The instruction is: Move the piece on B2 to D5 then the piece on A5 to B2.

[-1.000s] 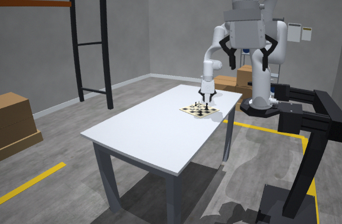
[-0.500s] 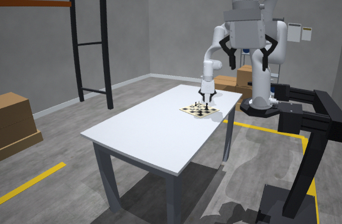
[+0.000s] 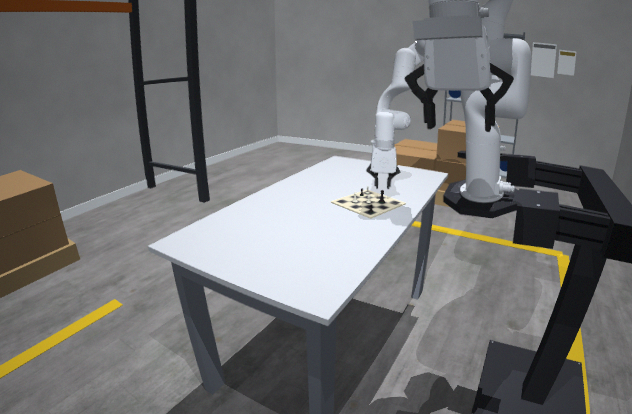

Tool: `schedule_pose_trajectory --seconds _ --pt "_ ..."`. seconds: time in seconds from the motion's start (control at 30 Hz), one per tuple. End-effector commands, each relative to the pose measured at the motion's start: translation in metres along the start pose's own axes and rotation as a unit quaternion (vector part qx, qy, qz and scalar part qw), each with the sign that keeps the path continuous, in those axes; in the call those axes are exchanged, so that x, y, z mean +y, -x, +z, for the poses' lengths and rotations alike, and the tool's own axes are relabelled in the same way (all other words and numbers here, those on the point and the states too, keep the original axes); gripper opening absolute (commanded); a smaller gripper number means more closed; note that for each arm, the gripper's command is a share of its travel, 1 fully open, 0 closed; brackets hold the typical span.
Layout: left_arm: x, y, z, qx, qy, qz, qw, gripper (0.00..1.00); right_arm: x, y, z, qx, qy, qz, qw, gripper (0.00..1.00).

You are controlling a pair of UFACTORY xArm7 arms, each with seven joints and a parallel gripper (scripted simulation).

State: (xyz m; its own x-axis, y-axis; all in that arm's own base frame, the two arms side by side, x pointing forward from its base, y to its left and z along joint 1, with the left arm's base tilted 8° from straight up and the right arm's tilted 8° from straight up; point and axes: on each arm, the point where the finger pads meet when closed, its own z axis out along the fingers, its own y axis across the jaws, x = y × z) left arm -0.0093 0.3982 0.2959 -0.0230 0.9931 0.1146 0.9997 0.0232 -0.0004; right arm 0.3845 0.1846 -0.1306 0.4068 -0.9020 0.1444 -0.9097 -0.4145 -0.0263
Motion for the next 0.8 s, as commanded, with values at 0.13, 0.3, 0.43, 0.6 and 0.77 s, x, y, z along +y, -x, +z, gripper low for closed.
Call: schedule_pose_trajectory --seconds 0.13,0.3,0.43,0.6,0.77 --pt "0.0 -0.001 -0.002 0.002 0.0 0.0 1.0 1.0 -0.002 0.0 0.002 0.0 -0.002 0.0 1.0 0.43" --pt "0.0 -0.001 -0.002 0.002 0.0 0.0 1.0 1.0 -0.002 0.0 0.011 0.0 -0.002 0.0 1.0 0.43" --pt "0.0 -0.001 -0.002 0.002 0.0 0.0 1.0 1.0 -0.002 0.0 0.021 0.0 -0.002 0.0 1.0 0.43" --pt "0.0 -0.001 -0.002 0.002 0.0 0.0 1.0 1.0 -0.002 0.0 0.031 0.0 -0.002 0.0 1.0 0.43" --pt "0.0 -0.001 -0.002 0.002 0.0 0.0 1.0 1.0 -0.002 0.0 0.035 0.0 -0.002 0.0 1.0 0.43"
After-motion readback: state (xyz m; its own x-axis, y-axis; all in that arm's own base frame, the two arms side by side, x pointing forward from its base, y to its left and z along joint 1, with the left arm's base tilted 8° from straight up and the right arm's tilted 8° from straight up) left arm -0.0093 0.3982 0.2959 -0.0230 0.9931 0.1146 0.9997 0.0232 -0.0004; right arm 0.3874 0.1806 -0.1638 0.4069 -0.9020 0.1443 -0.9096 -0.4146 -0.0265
